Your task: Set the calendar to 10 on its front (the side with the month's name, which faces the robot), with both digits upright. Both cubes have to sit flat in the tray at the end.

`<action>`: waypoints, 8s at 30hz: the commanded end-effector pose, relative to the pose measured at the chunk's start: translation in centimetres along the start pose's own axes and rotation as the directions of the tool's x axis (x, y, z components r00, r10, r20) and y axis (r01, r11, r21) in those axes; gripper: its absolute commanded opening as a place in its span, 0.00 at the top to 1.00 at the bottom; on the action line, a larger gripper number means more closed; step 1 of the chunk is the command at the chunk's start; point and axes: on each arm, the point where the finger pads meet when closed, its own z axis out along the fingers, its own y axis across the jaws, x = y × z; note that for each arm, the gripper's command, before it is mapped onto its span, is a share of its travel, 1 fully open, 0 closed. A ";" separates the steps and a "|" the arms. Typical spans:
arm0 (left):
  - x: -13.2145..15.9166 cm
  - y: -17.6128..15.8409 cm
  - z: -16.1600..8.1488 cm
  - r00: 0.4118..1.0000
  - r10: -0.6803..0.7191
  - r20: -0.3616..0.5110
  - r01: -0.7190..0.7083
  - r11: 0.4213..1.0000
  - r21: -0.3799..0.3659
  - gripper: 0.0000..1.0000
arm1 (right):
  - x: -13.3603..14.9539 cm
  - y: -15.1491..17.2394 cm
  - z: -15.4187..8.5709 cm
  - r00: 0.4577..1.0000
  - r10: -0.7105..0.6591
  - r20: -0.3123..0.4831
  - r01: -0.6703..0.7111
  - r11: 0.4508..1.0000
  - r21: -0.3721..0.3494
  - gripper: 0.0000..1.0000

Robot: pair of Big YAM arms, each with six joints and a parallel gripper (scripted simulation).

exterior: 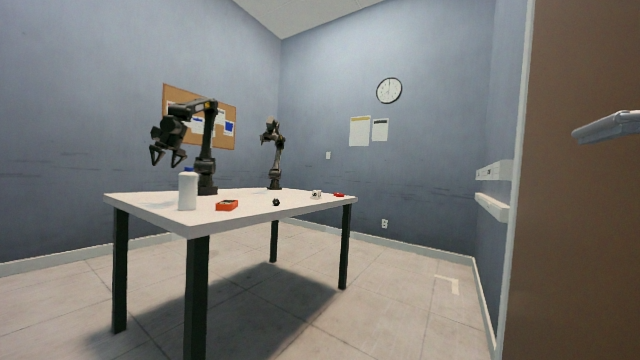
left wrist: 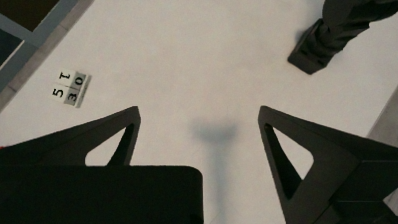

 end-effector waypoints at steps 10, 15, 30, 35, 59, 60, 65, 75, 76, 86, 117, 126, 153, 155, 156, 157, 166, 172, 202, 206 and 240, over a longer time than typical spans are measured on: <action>-0.3 0.0 -0.3 1.000 0.000 0.009 0.000 1.000 0.000 0.00 | 0.0 0.2 -0.3 1.000 0.003 -0.003 -0.003 1.000 -0.008 0.00; -0.3 0.0 -0.3 1.000 0.000 0.009 0.000 1.000 0.000 0.00 | 0.0 0.2 -0.3 1.000 0.003 -0.003 -0.003 1.000 -0.008 0.00; 2.4 5.1 5.3 0.986 -0.131 0.106 0.148 0.972 -0.182 0.00 | 8.6 -2.2 -3.0 0.874 -0.485 -0.039 0.460 0.850 -0.257 0.00; 1.4 6.5 5.7 0.972 -0.154 0.177 0.193 0.954 -0.228 0.00 | 11.5 -2.5 -5.2 0.795 -0.607 -0.018 0.561 0.746 -0.359 0.00; 5.6 17.4 14.7 0.857 -0.235 0.458 0.474 0.707 -0.524 0.00 | 26.8 -19.4 -13.4 -0.010 -0.879 0.476 0.660 -0.363 -0.657 0.00; 5.7 17.8 15.0 0.851 -0.235 0.469 0.485 0.695 -0.531 0.00 | 27.2 -20.4 -13.8 -0.039 -0.862 0.506 0.636 -0.412 -0.653 0.00; 6.7 19.7 16.7 0.824 -0.234 0.515 0.532 0.631 -0.564 0.00 | 28.6 -25.3 -15.7 -0.156 -0.741 0.653 0.485 -0.633 -0.603 0.00; 6.2 23.1 19.1 0.754 -0.212 0.622 0.627 0.514 -0.585 0.00 | 29.0 -34.4 -18.7 -0.224 -0.452 0.864 0.157 -0.891 -0.425 0.00; 6.3 23.5 19.4 0.747 -0.210 0.631 0.636 0.500 -0.587 0.00 | 28.9 -35.5 -19.0 -0.220 -0.413 0.884 0.117 -0.911 -0.396 0.00; 7.6 26.6 22.1 0.700 -0.177 0.692 0.696 0.384 -0.606 0.00 | 27.0 -44.1 -22.1 -0.089 -0.105 0.990 -0.195 -0.973 -0.121 0.00; 7.5 34.4 26.3 0.941 -0.160 0.298 0.338 0.408 -0.848 0.31 | 23.1 -50.9 -23.0 0.079 0.029 0.996 -0.399 -0.915 0.058 0.00; 6.7 39.3 26.4 0.986 -0.156 -0.050 0.048 0.568 -0.822 0.31 | 23.1 -50.9 -23.0 0.079 0.029 0.996 -0.399 -0.915 0.058 0.00; 10.2 37.8 26.8 0.730 0.284 -0.621 -0.283 0.954 0.103 0.31 | 23.1 -50.9 -23.0 0.079 0.029 0.996 -0.399 -0.915 0.058 0.00; 11.2 37.7 26.8 0.716 0.307 -0.627 -0.259 0.951 0.169 0.31 | 23.1 -50.9 -23.0 0.079 0.029 0.996 -0.399 -0.915 0.058 0.00; 11.5 37.7 26.8 0.713 0.310 -0.629 -0.250 0.950 0.185 0.31 | 23.1 -50.9 -23.0 0.079 0.029 0.996 -0.399 -0.915 0.058 0.00; 11.7 37.7 26.9 0.712 0.311 -0.630 -0.241 0.950 0.196 0.31 | 23.1 -50.9 -23.0 0.079 0.029 0.996 -0.399 -0.915 0.058 0.00; 10.7 37.5 26.6 0.726 0.296 -0.621 -0.234 0.955 0.182 0.31 | 23.1 -50.9 -23.0 0.079 0.029 0.996 -0.399 -0.915 0.058 0.00; 10.7 37.5 26.6 0.726 0.296 -0.621 -0.234 0.955 0.182 0.31 | 23.1 -50.9 -23.0 0.079 0.029 0.996 -0.399 -0.915 0.058 0.00; 14.4 37.6 31.5 0.714 0.296 -0.635 -0.217 0.955 0.202 0.31 | 23.1 -50.9 -23.0 0.079 0.029 0.996 -0.399 -0.915 0.058 0.00; 14.9 37.4 31.7 0.712 0.296 -0.637 -0.214 0.955 0.205 0.31 | 23.1 -50.9 -23.0 0.079 0.029 0.996 -0.399 -0.915 0.058 0.00; 13.8 37.6 30.6 0.717 0.303 -0.628 -0.230 0.953 0.198 0.95 | 23.1 -50.9 -23.0 0.079 0.029 0.996 -0.399 -0.915 0.058 0.00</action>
